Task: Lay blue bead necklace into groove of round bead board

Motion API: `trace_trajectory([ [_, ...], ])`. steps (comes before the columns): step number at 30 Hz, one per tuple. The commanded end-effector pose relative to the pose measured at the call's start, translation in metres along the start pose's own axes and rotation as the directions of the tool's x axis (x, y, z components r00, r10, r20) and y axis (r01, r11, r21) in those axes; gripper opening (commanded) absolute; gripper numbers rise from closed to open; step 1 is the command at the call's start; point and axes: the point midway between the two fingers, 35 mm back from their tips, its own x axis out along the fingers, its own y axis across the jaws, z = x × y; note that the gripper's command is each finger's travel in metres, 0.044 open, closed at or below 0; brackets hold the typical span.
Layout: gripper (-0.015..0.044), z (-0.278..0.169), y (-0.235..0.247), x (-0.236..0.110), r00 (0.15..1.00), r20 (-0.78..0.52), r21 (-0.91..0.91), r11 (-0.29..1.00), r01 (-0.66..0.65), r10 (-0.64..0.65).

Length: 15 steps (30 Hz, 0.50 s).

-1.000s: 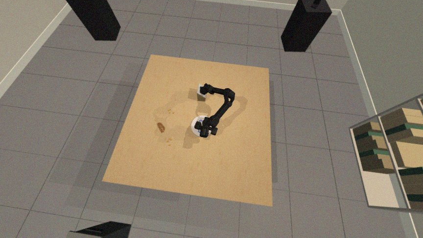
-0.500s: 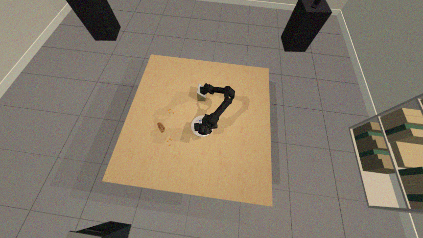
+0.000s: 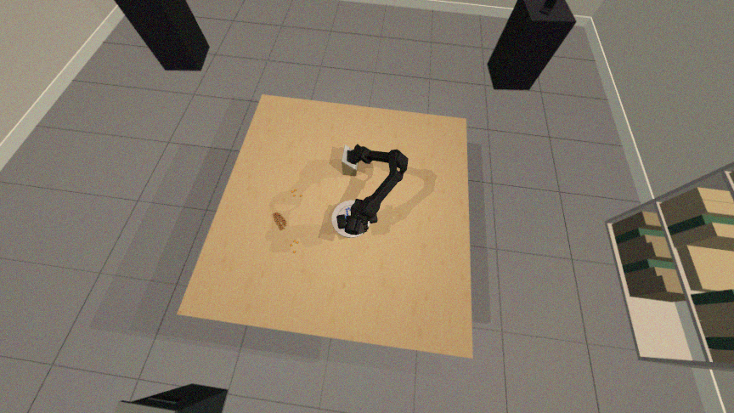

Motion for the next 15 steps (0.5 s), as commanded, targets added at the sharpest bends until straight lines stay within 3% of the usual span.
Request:
trace_trajectory([
  [1,0.0120,0.000,0.000,0.005,1.000,-0.001,0.003,1.000,-0.001,0.001],
  [15,0.0120,-0.002,0.001,0.027,1.000,-0.006,0.004,1.000,-0.003,0.003],
])
